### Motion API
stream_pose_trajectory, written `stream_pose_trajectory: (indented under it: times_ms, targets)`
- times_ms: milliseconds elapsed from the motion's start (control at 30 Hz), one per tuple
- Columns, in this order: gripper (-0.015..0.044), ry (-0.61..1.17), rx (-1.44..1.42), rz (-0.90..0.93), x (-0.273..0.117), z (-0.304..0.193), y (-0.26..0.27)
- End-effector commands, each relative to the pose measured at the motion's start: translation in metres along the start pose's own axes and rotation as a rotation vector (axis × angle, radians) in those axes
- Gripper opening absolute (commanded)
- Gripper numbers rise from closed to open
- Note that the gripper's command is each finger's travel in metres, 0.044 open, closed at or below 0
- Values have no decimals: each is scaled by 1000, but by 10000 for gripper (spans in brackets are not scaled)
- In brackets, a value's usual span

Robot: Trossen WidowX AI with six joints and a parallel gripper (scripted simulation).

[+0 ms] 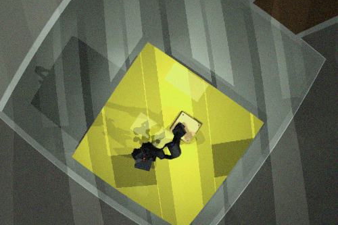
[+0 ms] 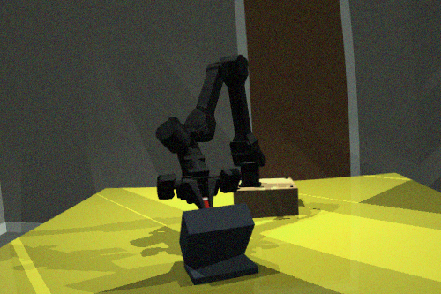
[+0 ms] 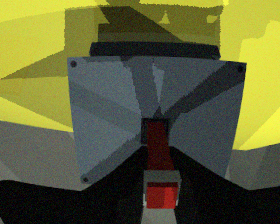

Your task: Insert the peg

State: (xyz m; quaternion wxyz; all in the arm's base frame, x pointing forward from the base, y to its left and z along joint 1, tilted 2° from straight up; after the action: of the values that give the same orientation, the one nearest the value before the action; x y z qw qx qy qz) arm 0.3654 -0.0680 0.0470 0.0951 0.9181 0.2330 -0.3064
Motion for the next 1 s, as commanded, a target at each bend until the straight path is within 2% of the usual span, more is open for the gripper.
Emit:
stream_pose_trajectory:
  times_ms: [0, 900, 967]
  targets:
    - [0, -5, 8, 0, 3, 1, 0]
    - [0, 0, 0, -1, 10, 1, 0]
    - [53, 0, 0, -1, 10, 1, 0]
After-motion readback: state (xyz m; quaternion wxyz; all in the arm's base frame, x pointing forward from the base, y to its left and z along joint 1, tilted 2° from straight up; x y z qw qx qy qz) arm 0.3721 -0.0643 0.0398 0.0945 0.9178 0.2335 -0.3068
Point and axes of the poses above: the point midway between the two fingers, 35 mm back from their tips, its own x axis out along the fingers, its own y axis across the jaws, z = x × y, the point moved 1 cm from there along -x, back along the fingers, and after that the axes turned 2 degrees about -x, right-handed, at the moved point
